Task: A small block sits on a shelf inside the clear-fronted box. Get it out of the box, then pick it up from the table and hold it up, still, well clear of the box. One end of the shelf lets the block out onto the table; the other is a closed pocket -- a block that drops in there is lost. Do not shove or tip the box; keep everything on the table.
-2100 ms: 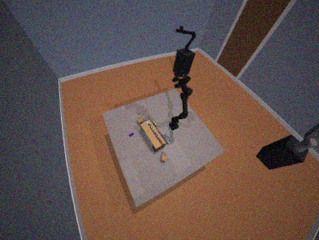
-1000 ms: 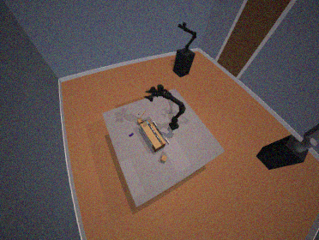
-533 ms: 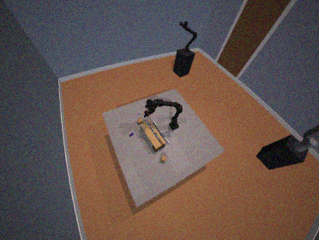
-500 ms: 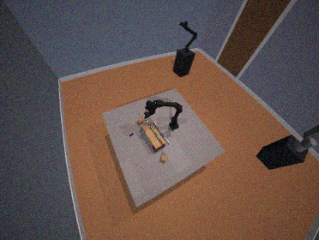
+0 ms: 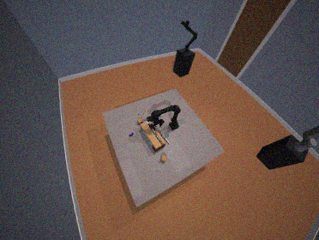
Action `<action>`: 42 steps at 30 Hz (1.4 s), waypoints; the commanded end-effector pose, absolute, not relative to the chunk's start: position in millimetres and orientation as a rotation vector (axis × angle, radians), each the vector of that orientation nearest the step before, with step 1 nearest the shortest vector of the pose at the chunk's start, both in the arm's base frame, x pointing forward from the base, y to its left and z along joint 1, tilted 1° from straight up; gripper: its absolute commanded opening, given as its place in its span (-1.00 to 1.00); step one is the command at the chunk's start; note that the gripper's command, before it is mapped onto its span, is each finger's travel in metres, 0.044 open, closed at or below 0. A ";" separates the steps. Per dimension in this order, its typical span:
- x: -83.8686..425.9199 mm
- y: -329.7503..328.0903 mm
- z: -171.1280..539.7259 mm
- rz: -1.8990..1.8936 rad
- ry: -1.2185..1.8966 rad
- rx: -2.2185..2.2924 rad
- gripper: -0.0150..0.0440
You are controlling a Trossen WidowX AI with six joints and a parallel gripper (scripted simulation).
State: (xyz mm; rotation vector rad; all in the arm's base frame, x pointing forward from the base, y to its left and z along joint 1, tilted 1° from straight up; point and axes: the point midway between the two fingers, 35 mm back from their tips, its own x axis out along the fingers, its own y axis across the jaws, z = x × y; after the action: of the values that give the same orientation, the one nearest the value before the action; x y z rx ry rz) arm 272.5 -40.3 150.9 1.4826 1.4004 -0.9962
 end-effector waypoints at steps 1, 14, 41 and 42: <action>269.3 -40.0 149.0 -1.026 1.408 1.487 0.86; 273.3 -40.1 132.4 -1.026 1.408 1.487 0.86; 278.9 -39.2 88.2 -1.026 1.408 1.487 0.86; 279.0 -39.2 86.5 -1.026 1.408 1.487 0.86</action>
State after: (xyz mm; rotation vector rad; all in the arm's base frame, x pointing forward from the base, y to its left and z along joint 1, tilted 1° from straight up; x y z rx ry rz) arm 280.2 -38.9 93.2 1.4893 1.4028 -1.0123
